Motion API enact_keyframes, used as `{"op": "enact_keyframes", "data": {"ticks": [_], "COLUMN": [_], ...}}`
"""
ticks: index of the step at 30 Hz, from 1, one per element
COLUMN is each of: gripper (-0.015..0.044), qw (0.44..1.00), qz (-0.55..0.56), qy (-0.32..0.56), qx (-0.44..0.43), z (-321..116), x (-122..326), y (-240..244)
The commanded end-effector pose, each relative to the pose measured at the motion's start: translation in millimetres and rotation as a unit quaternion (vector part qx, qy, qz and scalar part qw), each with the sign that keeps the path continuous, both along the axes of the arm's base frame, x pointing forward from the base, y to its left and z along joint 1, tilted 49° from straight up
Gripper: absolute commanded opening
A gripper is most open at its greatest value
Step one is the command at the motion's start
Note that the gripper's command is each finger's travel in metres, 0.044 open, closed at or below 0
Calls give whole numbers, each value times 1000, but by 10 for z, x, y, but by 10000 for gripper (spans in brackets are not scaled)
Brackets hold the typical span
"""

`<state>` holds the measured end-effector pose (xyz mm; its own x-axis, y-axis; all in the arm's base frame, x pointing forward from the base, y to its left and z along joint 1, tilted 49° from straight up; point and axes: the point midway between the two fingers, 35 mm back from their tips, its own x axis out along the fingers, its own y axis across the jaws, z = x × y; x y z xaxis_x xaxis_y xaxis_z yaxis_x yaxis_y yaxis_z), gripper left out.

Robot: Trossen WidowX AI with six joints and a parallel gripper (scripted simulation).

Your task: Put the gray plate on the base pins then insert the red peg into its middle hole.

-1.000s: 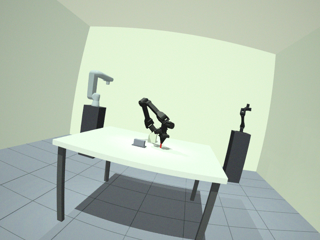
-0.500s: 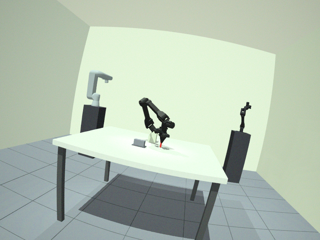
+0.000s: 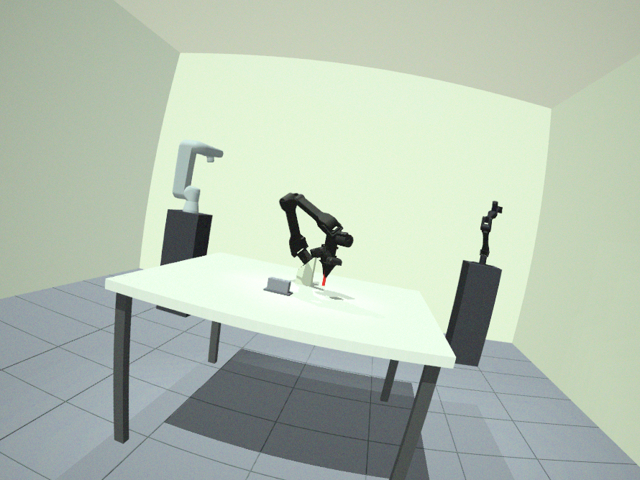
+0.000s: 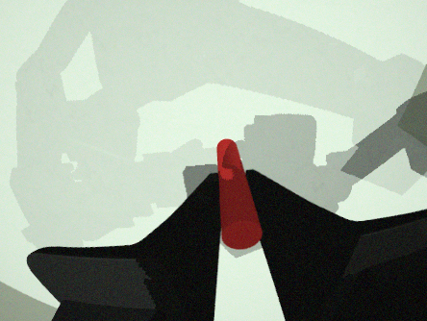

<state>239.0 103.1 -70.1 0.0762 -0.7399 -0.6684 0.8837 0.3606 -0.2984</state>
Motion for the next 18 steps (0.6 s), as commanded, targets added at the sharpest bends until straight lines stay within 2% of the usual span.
{"op": "enact_keyframes", "data": {"ticks": [1,7,18], "gripper": [0,0,0], "qw": [1000,1000,1000], "qz": [-3,-3,1], "qy": [-5,-5,1], "qx": [5,5,6], "z": [93,220,293], "x": [11,-7,184], "y": [119,263,99]}}
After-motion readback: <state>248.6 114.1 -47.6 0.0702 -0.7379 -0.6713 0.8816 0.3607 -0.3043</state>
